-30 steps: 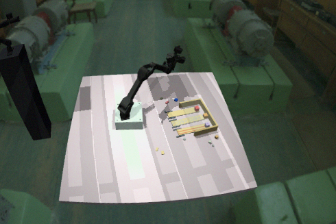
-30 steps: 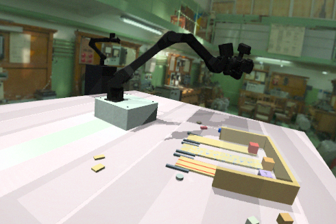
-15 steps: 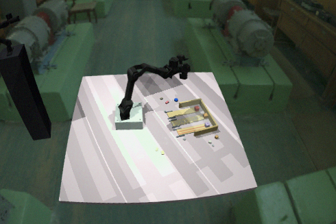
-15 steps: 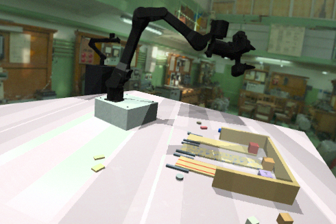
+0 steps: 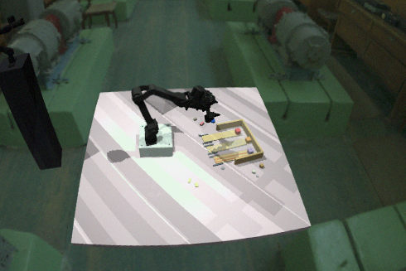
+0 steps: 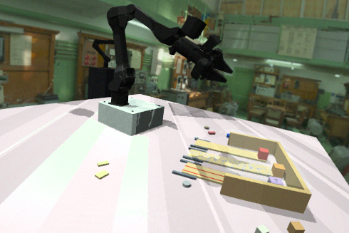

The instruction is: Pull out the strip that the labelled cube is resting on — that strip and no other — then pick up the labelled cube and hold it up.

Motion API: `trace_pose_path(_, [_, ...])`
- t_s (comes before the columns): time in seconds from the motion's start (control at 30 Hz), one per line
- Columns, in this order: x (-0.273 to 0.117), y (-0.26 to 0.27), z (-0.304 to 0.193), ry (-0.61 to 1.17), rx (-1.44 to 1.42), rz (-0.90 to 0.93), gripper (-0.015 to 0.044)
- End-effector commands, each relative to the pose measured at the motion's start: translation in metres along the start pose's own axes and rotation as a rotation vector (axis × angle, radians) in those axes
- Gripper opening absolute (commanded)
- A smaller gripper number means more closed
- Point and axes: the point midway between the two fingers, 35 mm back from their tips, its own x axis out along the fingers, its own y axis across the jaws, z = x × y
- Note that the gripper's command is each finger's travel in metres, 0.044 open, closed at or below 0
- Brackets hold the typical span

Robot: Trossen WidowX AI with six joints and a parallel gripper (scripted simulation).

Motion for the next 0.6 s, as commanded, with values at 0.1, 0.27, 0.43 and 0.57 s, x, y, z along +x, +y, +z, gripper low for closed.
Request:
trace_pose_path(0.1, [-0.048,-0.073,-0.058,0.128,-0.297,-0.216,0.04])
trace_pose_path(0.27, [-0.048,-0.073,-0.058,0.129,-0.3,-0.218,0.04])
trace_pose_path(0.43, [-0.048,-0.073,-0.058,0.129,-0.3,-0.218,0.04])
trace_pose_path(0.57, [-0.045,-0.076,-0.056,0.156,-0.306,-0.227,0.0348])
